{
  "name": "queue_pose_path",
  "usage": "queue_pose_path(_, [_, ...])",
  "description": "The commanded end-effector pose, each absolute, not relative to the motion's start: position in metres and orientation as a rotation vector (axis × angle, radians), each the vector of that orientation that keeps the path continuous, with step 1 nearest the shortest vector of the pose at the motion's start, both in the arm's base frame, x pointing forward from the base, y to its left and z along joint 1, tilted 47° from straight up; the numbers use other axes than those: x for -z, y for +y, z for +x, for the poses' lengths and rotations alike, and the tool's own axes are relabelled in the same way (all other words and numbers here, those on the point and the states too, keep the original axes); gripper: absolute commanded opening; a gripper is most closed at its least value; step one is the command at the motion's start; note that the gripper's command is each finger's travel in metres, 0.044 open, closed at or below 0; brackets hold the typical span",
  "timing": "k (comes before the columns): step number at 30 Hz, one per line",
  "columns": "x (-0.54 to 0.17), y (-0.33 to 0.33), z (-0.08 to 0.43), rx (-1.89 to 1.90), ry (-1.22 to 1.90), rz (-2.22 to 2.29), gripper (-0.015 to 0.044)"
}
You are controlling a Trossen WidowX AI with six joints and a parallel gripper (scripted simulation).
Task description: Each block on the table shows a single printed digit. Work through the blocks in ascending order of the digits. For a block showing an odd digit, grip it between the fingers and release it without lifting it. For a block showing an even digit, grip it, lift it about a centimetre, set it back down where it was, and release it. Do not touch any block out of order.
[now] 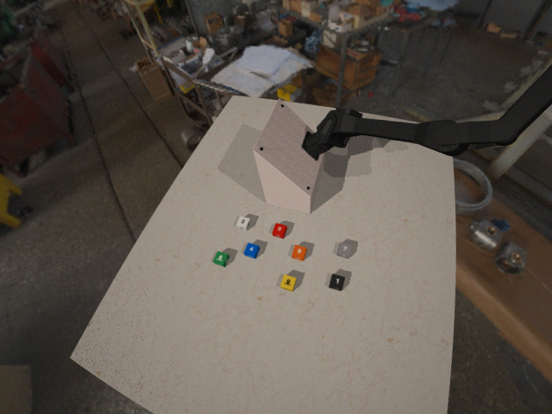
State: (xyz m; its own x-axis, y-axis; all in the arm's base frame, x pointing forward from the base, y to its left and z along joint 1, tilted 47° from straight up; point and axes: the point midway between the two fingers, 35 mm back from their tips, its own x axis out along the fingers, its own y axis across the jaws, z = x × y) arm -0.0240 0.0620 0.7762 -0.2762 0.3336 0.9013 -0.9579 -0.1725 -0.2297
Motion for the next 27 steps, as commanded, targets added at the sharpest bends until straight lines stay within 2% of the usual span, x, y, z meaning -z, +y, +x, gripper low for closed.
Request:
queue_pose_path(1, [-0.776,0.058,-0.03,-1.656,-1.061,0.896,0.04])
queue_pose_path(4, [-0.771,0.004,-0.086,-1.777,-1.203,0.992,0.04])
queue_pose_path(9, [-0.761,-0.045,-0.124,-1.872,-1.318,1.077,0.04])
queue_pose_path(15, [-0.726,-0.144,-0.172,-2.04,-1.534,1.251,0.04])
queue_pose_path(21, [-0.672,-0.249,-0.192,-2.192,-1.765,1.442,0.04])
queue_pose_path(27, [-0.605,-0.342,-0.187,-2.317,-2.005,1.619,0.04])
